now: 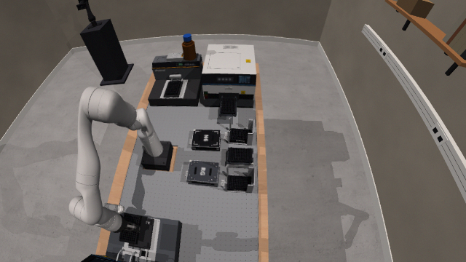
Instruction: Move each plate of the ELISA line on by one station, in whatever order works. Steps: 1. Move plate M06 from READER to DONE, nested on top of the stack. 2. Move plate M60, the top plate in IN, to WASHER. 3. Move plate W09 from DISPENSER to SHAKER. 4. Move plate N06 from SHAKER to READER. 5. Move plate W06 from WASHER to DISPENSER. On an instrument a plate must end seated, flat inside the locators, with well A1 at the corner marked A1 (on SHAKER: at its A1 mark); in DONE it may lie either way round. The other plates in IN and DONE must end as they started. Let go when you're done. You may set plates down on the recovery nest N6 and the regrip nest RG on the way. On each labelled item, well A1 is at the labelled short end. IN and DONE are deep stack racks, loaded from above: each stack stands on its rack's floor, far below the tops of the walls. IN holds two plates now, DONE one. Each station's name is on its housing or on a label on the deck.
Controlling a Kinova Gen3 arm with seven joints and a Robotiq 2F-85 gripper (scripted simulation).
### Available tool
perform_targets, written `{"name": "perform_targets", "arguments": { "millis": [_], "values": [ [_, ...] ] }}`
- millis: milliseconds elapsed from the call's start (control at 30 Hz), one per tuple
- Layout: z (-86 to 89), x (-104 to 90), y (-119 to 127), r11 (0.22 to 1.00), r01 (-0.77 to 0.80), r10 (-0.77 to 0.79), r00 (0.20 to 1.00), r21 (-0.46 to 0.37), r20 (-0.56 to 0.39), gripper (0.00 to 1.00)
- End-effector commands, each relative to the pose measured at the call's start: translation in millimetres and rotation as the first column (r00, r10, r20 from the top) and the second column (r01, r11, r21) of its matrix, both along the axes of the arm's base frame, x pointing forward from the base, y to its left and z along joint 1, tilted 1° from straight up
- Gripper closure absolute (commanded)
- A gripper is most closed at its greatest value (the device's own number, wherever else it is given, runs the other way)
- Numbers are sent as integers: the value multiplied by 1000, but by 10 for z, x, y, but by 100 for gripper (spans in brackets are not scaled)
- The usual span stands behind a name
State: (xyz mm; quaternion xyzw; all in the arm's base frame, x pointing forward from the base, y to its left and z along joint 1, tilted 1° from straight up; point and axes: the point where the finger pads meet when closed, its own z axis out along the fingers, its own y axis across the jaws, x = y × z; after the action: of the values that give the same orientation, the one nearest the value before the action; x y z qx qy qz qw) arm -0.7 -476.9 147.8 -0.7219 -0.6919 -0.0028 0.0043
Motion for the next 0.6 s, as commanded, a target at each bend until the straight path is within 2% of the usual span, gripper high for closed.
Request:
{"name": "perform_targets", "arguments": {
  "millis": [0, 300, 567],
  "values": [
    [7, 0, -4, 1000, 0, 0, 1000, -2, 0, 6],
    [7, 0, -4, 1000, 0, 0, 1000, -2, 0, 6],
    [-100, 0, -4, 1000, 0, 0, 1000, -2, 0, 6]
  ]
}}
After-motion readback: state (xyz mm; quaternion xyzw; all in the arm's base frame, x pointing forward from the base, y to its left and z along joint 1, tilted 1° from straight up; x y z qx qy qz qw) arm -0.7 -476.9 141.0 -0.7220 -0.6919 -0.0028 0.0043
